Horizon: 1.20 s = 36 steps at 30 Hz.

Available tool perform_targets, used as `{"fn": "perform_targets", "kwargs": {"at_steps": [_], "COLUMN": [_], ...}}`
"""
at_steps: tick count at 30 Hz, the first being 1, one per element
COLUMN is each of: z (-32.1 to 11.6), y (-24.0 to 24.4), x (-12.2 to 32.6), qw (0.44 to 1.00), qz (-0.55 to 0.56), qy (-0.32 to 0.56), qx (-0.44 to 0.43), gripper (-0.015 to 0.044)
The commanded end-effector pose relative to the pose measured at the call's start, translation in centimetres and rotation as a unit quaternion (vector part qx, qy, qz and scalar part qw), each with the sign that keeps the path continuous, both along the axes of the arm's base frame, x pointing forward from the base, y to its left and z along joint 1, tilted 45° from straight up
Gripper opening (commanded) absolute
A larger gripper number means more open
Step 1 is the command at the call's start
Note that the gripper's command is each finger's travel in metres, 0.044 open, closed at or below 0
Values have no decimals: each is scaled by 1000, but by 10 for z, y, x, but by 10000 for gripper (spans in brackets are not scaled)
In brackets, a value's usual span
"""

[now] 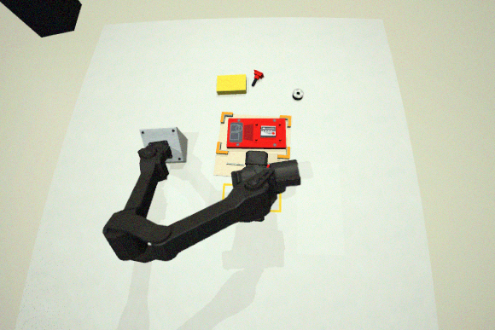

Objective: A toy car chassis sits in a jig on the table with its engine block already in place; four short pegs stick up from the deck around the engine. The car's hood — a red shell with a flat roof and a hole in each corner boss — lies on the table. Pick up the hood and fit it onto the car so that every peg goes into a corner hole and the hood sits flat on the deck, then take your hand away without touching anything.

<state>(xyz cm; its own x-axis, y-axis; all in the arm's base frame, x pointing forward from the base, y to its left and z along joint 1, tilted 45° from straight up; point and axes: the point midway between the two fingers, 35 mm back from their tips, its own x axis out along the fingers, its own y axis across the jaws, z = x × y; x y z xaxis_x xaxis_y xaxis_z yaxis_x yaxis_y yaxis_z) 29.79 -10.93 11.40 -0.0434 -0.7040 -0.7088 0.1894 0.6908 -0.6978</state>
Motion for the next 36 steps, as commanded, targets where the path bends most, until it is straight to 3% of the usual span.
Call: {"fn": "perform_targets", "kwargs": {"at_steps": [1,19,36], "z": [11,44,-1], "y": [11,44,89], "x": [1,3,41], "qw": [1000,1000,1000], "qz": [-1,-1,14], "qy": [-3,-2,6], "qx": [2,3,10], "gripper": [0,0,0]}}
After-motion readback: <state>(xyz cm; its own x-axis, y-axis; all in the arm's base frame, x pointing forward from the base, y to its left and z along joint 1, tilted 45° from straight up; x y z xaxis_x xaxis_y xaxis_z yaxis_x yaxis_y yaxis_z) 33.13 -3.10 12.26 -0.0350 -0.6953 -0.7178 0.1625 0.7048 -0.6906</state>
